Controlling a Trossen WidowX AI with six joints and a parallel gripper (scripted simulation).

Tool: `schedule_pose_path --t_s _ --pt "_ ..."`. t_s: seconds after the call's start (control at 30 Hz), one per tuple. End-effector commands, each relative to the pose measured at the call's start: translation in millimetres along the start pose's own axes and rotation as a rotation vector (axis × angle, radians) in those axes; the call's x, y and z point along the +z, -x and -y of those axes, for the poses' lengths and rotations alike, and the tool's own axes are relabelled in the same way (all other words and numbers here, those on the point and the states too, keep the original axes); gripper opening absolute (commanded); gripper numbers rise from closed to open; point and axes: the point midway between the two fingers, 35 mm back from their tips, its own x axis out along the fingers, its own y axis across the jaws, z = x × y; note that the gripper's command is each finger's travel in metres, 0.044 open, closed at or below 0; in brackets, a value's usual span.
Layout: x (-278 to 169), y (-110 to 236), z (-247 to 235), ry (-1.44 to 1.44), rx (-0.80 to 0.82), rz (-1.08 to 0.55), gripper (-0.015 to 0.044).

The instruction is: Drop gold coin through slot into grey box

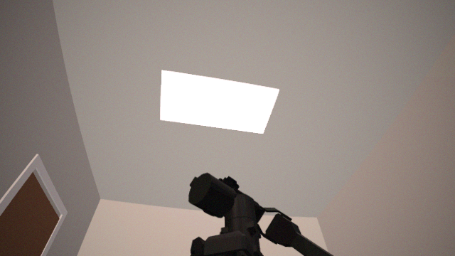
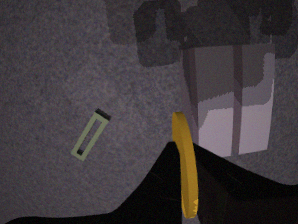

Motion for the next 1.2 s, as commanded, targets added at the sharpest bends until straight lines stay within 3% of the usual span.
schedule_pose_path --t_s 0.0,0.53,1.17 --pt "1.5 -1.3 10.1 0.009 -0.005 0.002 0.0000" --pt "8.7 -4.2 48.7 0.009 -0.011 0.003 0.0000" --pt "9.4 -4.0 49.0 0.009 -0.006 0.002 0.0000"
